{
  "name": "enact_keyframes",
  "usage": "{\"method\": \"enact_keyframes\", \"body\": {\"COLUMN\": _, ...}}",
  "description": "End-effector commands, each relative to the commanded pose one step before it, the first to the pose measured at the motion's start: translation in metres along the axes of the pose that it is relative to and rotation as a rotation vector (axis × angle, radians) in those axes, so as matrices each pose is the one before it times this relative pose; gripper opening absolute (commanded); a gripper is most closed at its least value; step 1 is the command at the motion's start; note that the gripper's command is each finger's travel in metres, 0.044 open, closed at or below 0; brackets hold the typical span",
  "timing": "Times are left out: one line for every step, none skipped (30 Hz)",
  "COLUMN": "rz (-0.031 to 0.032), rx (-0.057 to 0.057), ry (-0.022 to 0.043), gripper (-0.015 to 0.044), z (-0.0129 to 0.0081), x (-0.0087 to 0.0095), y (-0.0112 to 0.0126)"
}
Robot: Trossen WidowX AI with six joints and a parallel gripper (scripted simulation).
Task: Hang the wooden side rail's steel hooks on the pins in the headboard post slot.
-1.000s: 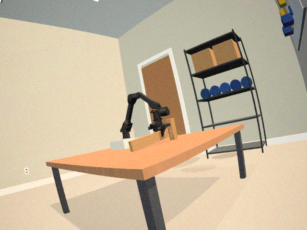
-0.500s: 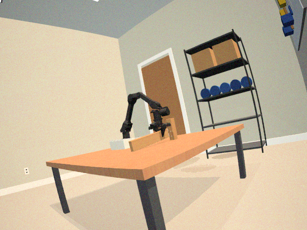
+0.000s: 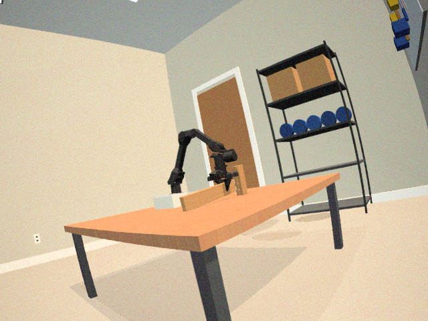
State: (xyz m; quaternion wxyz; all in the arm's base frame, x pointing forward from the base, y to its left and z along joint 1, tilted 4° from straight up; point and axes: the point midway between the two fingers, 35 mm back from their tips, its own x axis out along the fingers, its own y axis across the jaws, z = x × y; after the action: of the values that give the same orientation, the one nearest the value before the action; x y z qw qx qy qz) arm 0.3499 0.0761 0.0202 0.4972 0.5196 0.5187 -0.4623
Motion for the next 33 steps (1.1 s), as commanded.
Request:
{"method": "enact_keyframes", "body": {"rz": 0.00901, "rx": -0.0036, "ry": 0.0034, "gripper": 0.0, "z": -0.00161, "x": -0.00203, "y": 0.00299}}
{"method": "enact_keyframes", "body": {"rz": -0.00001, "rx": 0.0, "ry": 0.00001, "gripper": 0.0, "z": -0.0001, "x": -0.0001, "y": -0.0001}}
{"method": "enact_keyframes", "body": {"rz": -0.00001, "rx": 0.0, "ry": 0.00001, "gripper": 0.0, "z": -0.00011, "x": -0.00009, "y": -0.00011}}
{"method": "enact_keyframes", "body": {"rz": -0.00001, "rx": 0.0, "ry": 0.00001, "gripper": 0.0, "z": -0.00011, "x": -0.00005, "y": -0.00011}}
{"method": "enact_keyframes", "body": {"rz": -0.00001, "rx": 0.0, "ry": 0.00001, "gripper": 0.0, "z": -0.00011, "x": 0.0, "y": -0.00011}}
{"method": "enact_keyframes", "body": {"rz": -0.00001, "rx": 0.0, "ry": 0.00001, "gripper": 0.0, "z": -0.00011, "x": 0.00003, "y": -0.00011}}
{"method": "enact_keyframes", "body": {"rz": -0.00001, "rx": 0.0, "ry": 0.00001, "gripper": 0.0, "z": -0.00011, "x": 0.00004, "y": -0.00011}}
{"method": "enact_keyframes", "body": {"rz": -0.00001, "rx": 0.0, "ry": 0.00001, "gripper": 0.0, "z": -0.00011, "x": 0.00004, "y": -0.00011}}
{"method": "enact_keyframes", "body": {"rz": -0.00001, "rx": 0.0, "ry": 0.00001, "gripper": 0.0, "z": -0.00011, "x": 0.00004, "y": -0.00011}}
{"method": "enact_keyframes", "body": {"rz": -0.00001, "rx": 0.0, "ry": 0.00001, "gripper": 0.0, "z": -0.00011, "x": 0.00004, "y": -0.00011}}
{"method": "enact_keyframes", "body": {"rz": -0.00001, "rx": 0.0, "ry": 0.00001, "gripper": 0.0, "z": -0.00011, "x": 0.00004, "y": -0.00011}}
{"method": "enact_keyframes", "body": {"rz": -0.00001, "rx": 0.0, "ry": 0.00001, "gripper": 0.0, "z": -0.00011, "x": 0.00004, "y": -0.00011}}
{"method": "enact_keyframes", "body": {"rz": -0.00001, "rx": 0.0, "ry": 0.00001, "gripper": 0.0, "z": -0.00011, "x": 0.00005, "y": -0.00011}}
{"method": "enact_keyframes", "body": {"rz": -0.00001, "rx": 0.0, "ry": 0.00001, "gripper": 0.0, "z": -0.00011, "x": 0.00005, "y": -0.00011}}
{"method": "enact_keyframes", "body": {"rz": -0.00001, "rx": 0.0, "ry": 0.00001, "gripper": 0.0, "z": -0.00011, "x": 0.00006, "y": -0.00011}}
{"method": "enact_keyframes", "body": {"rz": -0.00001, "rx": 0.0, "ry": 0.00001, "gripper": 0.0, "z": -0.00011, "x": 0.00006, "y": -0.00009}}
{"method": "enact_keyframes", "body": {"rz": -0.00001, "rx": 0.0, "ry": 0.00001, "gripper": 0.0, "z": -0.00011, "x": 0.00006, "y": -0.00006}}
{"method": "enact_keyframes", "body": {"rz": 0.0, "rx": 0.0, "ry": 0.00001, "gripper": 0.0, "z": -0.00011, "x": 0.00006, "y": -0.00004}}
{"method": "enact_keyframes", "body": {"rz": 0.0, "rx": 0.0, "ry": 0.00001, "gripper": 0.0, "z": -0.0001, "x": 0.00005, "y": 0.00002}}
{"method": "enact_keyframes", "body": {"rz": 0.00001, "rx": 0.0, "ry": 0.00001, "gripper": 0.0, "z": -0.0001, "x": 0.00004, "y": 0.0001}}
{"method": "enact_keyframes", "body": {"rz": 0.00001, "rx": 0.0, "ry": 0.00001, "gripper": 0.0, "z": -0.00011, "x": 0.00002, "y": 0.00011}}
{"method": "enact_keyframes", "body": {"rz": 0.00001, "rx": 0.0, "ry": 0.00001, "gripper": 0.0, "z": -0.00011, "x": 0.00002, "y": 0.00011}}
{"method": "enact_keyframes", "body": {"rz": 0.00001, "rx": 0.0, "ry": 0.00001, "gripper": 0.0, "z": -0.00011, "x": 0.00002, "y": 0.00011}}
{"method": "enact_keyframes", "body": {"rz": 0.00001, "rx": 0.0, "ry": 0.00001, "gripper": 0.0, "z": -0.00011, "x": 0.00002, "y": 0.00011}}
{"method": "enact_keyframes", "body": {"rz": 0.00001, "rx": 0.0, "ry": 0.00001, "gripper": 0.0, "z": -0.00011, "x": 0.00002, "y": 0.00011}}
{"method": "enact_keyframes", "body": {"rz": 0.00001, "rx": 0.0, "ry": 0.00001, "gripper": 0.0, "z": -0.00011, "x": 0.00002, "y": 0.00011}}
{"method": "enact_keyframes", "body": {"rz": 0.00001, "rx": 0.0, "ry": 0.00001, "gripper": 0.0, "z": -0.00011, "x": 0.00002, "y": 0.00011}}
{"method": "enact_keyframes", "body": {"rz": 0.00001, "rx": 0.0, "ry": 0.00001, "gripper": 0.0, "z": -0.00011, "x": 0.00003, "y": 0.00011}}
{"method": "enact_keyframes", "body": {"rz": 0.00001, "rx": 0.0, "ry": 0.00001, "gripper": 0.0, "z": -0.00011, "x": 0.00003, "y": 0.00011}}
{"method": "enact_keyframes", "body": {"rz": 0.00001, "rx": 0.0, "ry": 0.00001, "gripper": 0.0, "z": -0.00011, "x": 0.00005, "y": 0.00011}}
{"method": "enact_keyframes", "body": {"rz": 0.00001, "rx": 0.0, "ry": 0.00001, "gripper": 0.0, "z": -0.00011, "x": 0.00006, "y": 0.0001}}
{"method": "enact_keyframes", "body": {"rz": 0.0, "rx": 0.0, "ry": 0.00001, "gripper": 0.0, "z": -0.00011, "x": 0.00006, "y": 0.00003}}
{"method": "enact_keyframes", "body": {"rz": 0.0, "rx": 0.0, "ry": 0.00001, "gripper": 0.0, "z": -0.0001, "x": 0.00004, "y": -0.00005}}
